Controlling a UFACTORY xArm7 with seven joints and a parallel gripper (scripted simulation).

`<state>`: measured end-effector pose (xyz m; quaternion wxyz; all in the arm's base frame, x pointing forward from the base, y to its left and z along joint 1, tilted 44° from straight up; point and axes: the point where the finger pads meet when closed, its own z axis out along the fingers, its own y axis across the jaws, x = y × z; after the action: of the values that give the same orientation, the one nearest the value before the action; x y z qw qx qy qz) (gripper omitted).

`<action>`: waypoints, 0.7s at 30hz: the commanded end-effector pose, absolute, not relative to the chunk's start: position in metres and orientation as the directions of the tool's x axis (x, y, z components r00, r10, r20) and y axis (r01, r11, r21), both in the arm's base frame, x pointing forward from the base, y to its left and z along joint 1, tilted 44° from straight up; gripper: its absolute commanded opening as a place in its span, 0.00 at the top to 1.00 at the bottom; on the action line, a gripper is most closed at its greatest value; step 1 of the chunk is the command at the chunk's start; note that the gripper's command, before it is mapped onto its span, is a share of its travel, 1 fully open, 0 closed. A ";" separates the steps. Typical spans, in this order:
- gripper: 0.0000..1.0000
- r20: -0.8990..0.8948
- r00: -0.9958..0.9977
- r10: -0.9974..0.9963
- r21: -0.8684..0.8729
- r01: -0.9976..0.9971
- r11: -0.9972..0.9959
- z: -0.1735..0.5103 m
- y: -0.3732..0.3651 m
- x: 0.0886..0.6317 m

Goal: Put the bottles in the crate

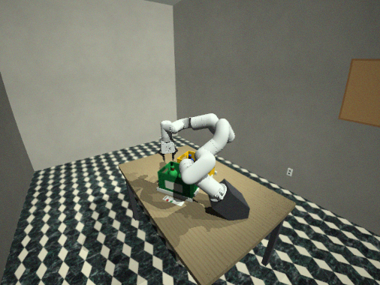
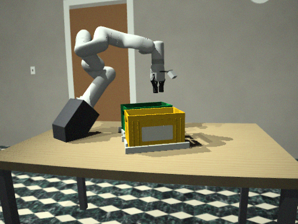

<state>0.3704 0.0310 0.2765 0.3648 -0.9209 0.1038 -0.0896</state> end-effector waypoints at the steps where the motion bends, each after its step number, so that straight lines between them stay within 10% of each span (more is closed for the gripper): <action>1: 0.35 0.091 0.961 -0.260 -0.692 -0.126 -0.710 0.290 0.035 0.356; 21: 0.35 0.091 0.961 -0.260 -0.693 -0.126 -0.710 0.343 0.065 0.289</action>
<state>0.3038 0.0602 0.3290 0.3651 -0.9208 0.1038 -0.0897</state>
